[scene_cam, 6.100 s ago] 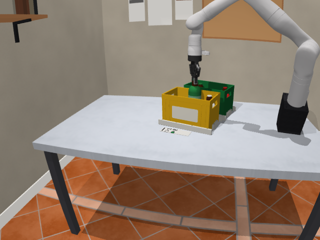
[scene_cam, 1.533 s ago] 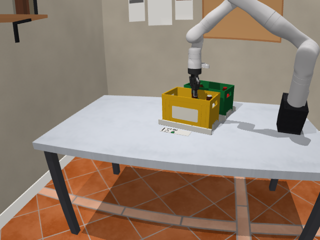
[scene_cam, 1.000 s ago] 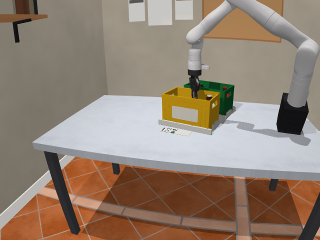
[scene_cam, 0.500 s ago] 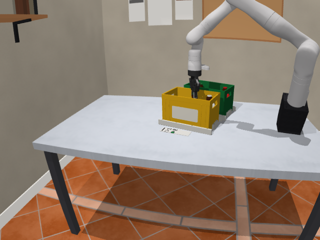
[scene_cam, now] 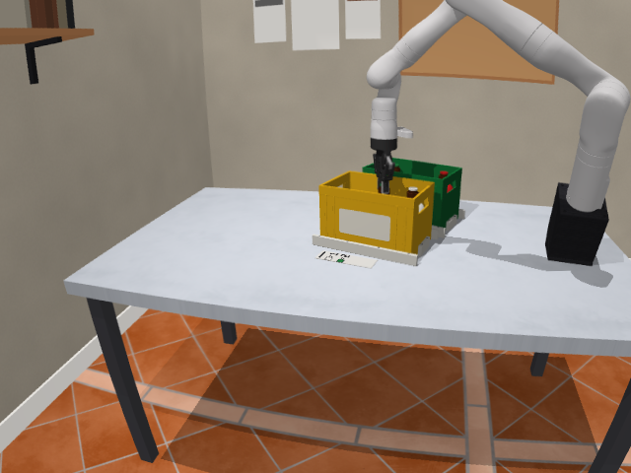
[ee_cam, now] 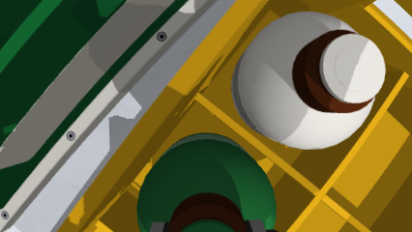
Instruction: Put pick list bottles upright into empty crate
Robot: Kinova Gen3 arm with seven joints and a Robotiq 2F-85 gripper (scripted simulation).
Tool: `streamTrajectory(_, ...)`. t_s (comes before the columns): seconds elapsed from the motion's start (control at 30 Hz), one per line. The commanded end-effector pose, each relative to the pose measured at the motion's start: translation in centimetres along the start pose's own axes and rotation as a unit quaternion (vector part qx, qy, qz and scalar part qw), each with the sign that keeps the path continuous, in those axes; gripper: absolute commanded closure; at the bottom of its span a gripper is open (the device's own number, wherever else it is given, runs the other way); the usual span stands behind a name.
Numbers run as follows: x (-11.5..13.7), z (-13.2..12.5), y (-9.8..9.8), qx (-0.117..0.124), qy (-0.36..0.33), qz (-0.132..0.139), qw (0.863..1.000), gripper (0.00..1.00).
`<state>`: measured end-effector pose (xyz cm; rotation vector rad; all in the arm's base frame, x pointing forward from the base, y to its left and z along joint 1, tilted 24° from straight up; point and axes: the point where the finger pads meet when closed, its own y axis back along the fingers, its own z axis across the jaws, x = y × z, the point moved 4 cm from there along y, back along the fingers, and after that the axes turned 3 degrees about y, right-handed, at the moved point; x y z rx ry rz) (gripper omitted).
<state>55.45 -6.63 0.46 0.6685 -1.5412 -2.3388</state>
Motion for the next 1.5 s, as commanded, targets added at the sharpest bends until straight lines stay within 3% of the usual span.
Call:
streamTrajectory(0.0, -0.05, -0.07, 0.14, 0.001, 0.000, -0.001, 1.000, 0.90)
streamTrajectory(0.63, -0.05, -0.07, 0.14, 0.001, 0.000, -0.001, 1.000, 0.90)
streamTrajectory(0.67, -0.05, -0.07, -0.25, 0.001, 0.000, -0.001, 1.000, 0.33)
streamTrajectory(1.47, -0.05, -0.06, -0.26, 0.001, 0.000, -0.001, 1.000, 0.33)
